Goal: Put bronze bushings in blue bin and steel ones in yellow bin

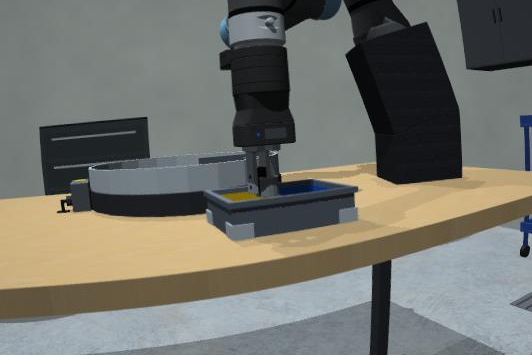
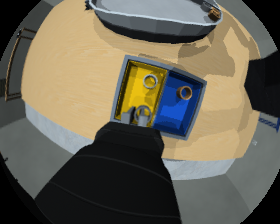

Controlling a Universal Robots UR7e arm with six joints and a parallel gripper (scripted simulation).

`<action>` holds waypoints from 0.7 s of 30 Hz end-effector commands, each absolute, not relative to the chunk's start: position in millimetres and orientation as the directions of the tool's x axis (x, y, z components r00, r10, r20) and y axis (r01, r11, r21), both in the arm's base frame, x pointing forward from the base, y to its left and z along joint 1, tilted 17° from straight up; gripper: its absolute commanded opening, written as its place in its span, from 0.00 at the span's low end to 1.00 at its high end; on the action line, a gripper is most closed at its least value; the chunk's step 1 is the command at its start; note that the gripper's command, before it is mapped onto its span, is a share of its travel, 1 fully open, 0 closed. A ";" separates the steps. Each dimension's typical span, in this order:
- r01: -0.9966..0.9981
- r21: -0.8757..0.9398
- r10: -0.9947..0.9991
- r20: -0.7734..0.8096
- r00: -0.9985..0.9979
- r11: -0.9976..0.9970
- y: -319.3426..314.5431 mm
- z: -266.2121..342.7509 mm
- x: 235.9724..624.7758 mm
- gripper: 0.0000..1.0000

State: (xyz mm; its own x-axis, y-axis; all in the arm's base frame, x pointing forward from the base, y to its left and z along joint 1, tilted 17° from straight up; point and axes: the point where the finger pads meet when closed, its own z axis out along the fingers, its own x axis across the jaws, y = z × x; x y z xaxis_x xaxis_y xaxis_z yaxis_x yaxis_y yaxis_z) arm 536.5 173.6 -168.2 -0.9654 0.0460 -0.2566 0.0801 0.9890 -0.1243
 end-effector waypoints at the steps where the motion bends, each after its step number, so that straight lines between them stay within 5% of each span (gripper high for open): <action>1: 0.080 -0.124 0.046 -0.258 -0.965 0.989 173.2 -172.8 538.3 0.00; 21: 0.080 -0.124 0.046 -0.258 -0.965 0.989 171.9 -181.9 540.7 0.00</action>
State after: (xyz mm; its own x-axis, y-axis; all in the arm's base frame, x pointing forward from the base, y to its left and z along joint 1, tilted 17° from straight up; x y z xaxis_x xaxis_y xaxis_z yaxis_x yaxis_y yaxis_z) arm 539.4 172.1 -179.1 -0.9654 0.0459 -0.2567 0.0801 0.9890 -0.1243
